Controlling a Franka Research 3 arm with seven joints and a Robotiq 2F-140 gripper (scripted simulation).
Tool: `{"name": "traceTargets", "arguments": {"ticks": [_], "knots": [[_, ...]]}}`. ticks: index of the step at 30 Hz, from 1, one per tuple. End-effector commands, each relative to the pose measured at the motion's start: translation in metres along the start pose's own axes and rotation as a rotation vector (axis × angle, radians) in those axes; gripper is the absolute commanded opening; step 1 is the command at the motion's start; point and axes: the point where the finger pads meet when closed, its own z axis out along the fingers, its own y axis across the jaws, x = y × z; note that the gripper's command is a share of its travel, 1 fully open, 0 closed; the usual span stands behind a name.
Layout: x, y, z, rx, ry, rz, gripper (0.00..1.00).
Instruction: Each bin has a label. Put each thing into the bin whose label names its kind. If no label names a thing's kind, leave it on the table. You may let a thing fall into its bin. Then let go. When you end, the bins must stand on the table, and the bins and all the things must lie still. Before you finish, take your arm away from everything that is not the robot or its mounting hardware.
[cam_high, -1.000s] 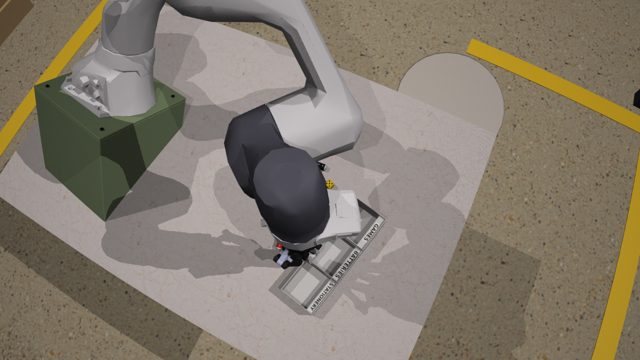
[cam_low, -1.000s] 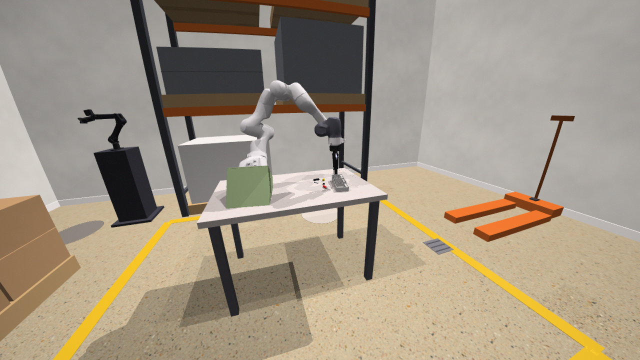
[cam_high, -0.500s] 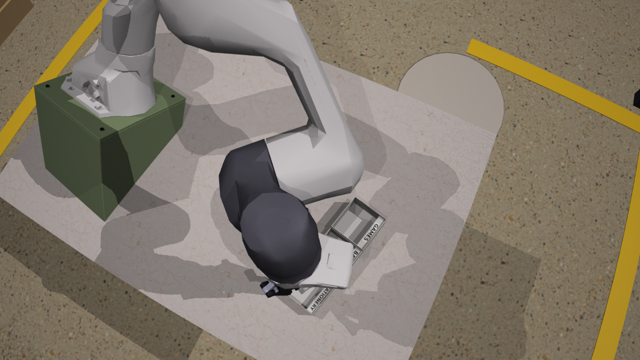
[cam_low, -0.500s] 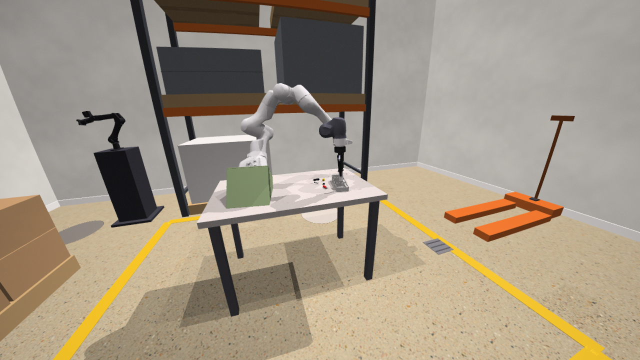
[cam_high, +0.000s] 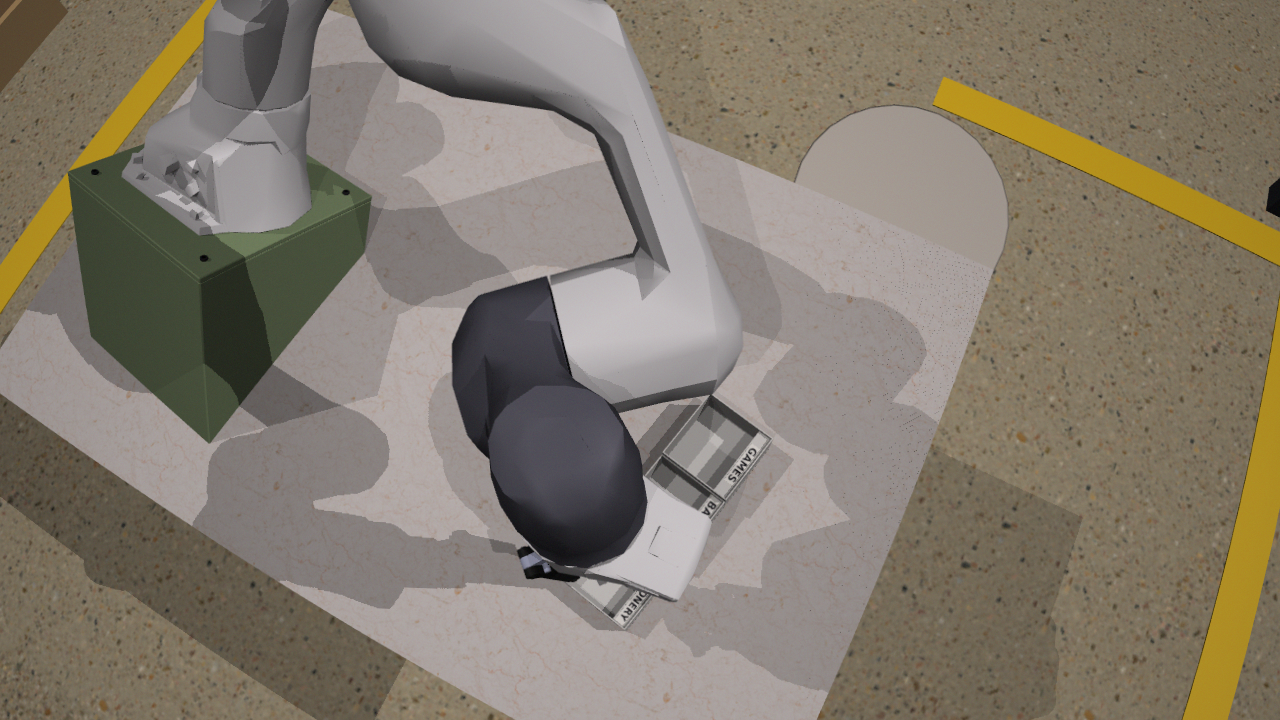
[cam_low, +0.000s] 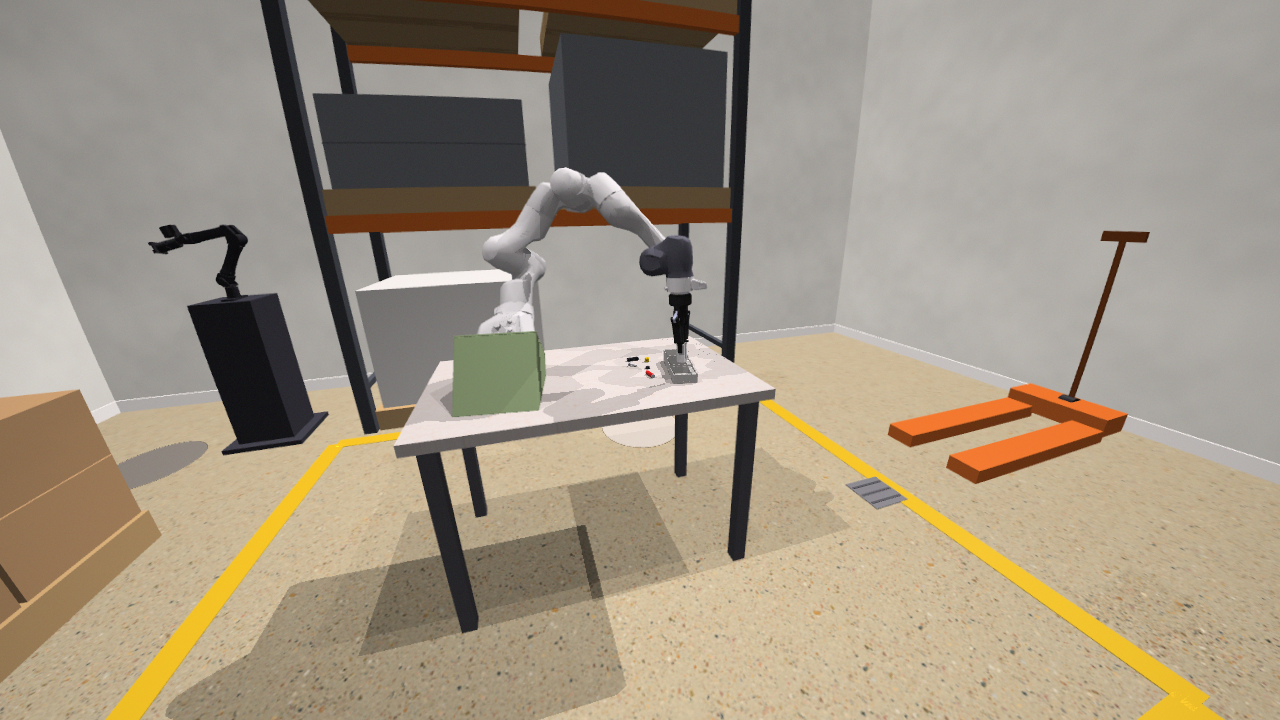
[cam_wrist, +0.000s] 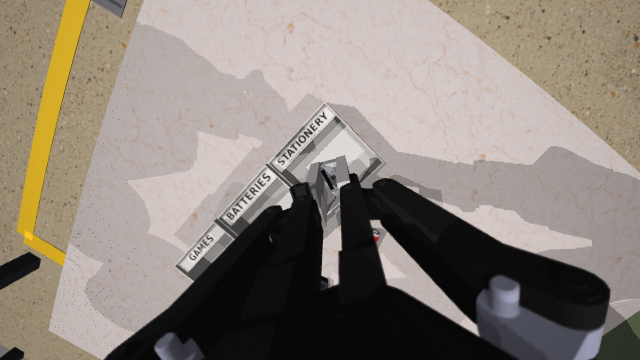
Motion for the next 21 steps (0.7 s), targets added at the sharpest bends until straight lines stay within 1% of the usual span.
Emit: {"name": "traceTargets", "arguments": {"ticks": [1,3,5,6,21], "knots": [[-0.0011,-0.0022,-0.0006,-0.003,-0.006,0.157,0.06],[-0.0016,-0.0027,-0.0007,-0.004,-0.006,0.191,0.06],[-0.0016,-0.0027,-0.0007,-0.004,-0.006,0.191,0.06],[-0.0018,-0.0029,-0.0007,-0.004,-0.006,0.235,0.06],[-0.0034,-0.0046,-0.0008,-0.007,-0.008,0.467,0.06]]}}
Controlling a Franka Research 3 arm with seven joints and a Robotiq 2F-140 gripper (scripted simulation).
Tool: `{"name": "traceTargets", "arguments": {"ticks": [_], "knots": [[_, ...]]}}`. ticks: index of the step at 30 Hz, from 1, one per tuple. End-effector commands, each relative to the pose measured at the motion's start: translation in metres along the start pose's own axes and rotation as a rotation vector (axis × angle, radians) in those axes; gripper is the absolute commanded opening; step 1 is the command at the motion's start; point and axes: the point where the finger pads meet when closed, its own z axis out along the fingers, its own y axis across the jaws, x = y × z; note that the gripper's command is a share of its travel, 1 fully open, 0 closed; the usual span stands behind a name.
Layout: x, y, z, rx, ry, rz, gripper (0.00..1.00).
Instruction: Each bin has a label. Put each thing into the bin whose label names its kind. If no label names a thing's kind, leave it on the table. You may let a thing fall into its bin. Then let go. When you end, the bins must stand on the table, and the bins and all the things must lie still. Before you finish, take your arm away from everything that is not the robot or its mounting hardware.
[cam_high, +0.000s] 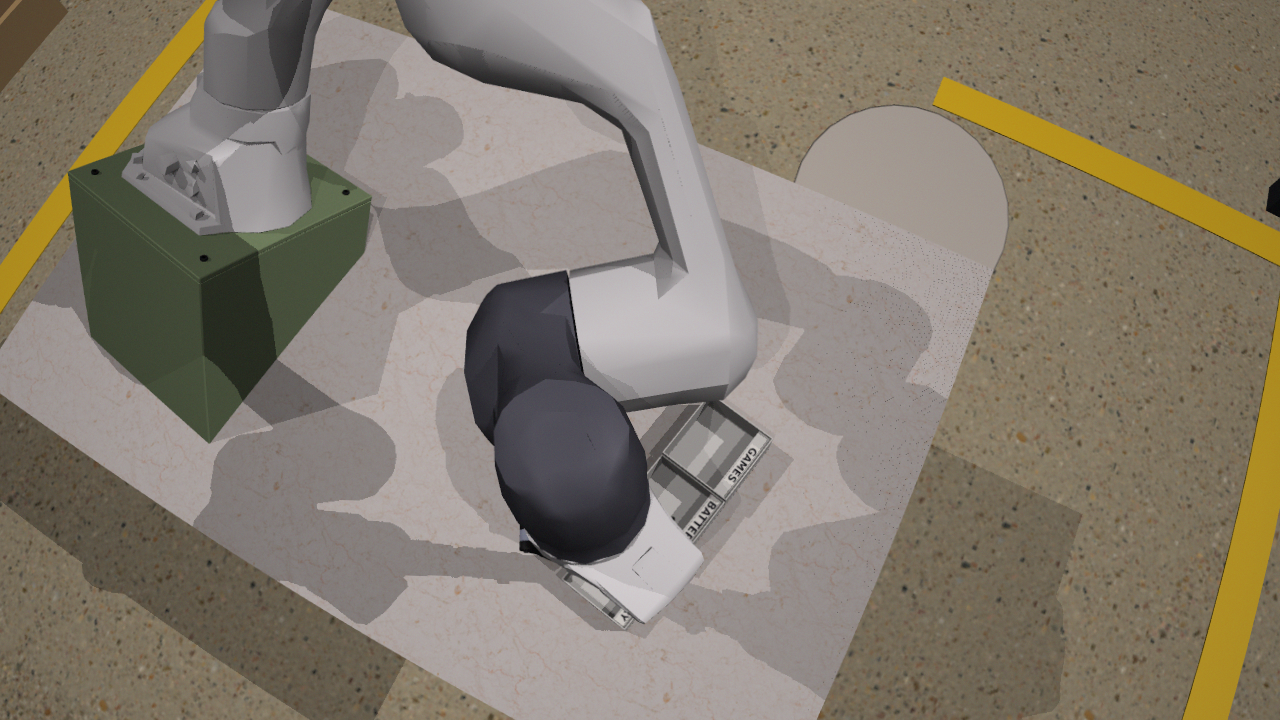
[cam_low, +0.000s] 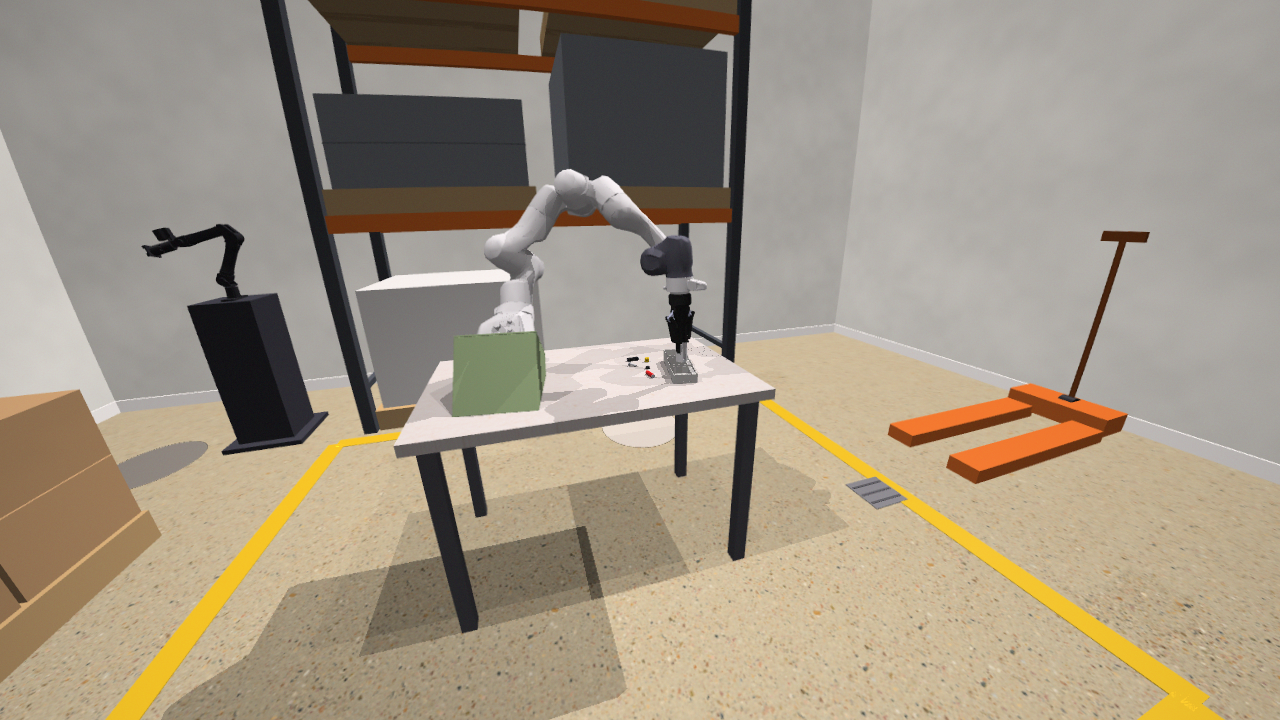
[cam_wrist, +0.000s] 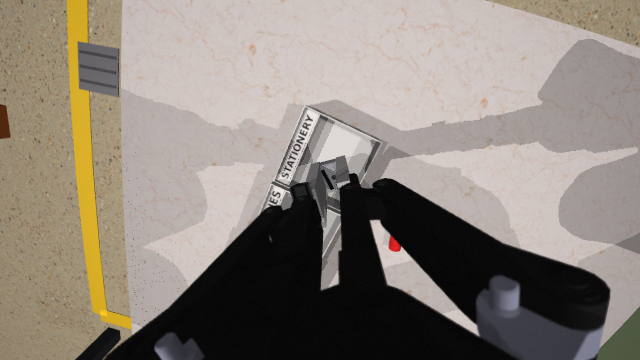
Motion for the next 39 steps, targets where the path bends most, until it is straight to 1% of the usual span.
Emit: {"name": "traceTargets", "arguments": {"ticks": [1,2,14,18,19,33,35,36,39], "knots": [[-0.002,-0.0018,-0.0008,-0.005,-0.008,0.126,0.06],[-0.0021,-0.0018,-0.0008,-0.005,-0.009,0.169,0.06],[-0.002,-0.0015,-0.0008,-0.005,-0.018,0.357,0.06],[-0.0019,-0.0012,-0.0008,-0.005,-0.019,0.386,0.06],[-0.0018,-0.001,-0.0008,-0.005,-0.022,0.425,0.06],[-0.0003,0.0022,-0.0007,-0.015,-0.036,0.624,0.06],[-0.0003,0.0022,-0.0007,-0.015,-0.036,0.624,0.06],[-0.0002,0.0024,-0.0007,-0.02,-0.038,0.663,0.06],[-0.0002,0.0027,-0.0007,-0.025,-0.04,0.69,0.06]]}}
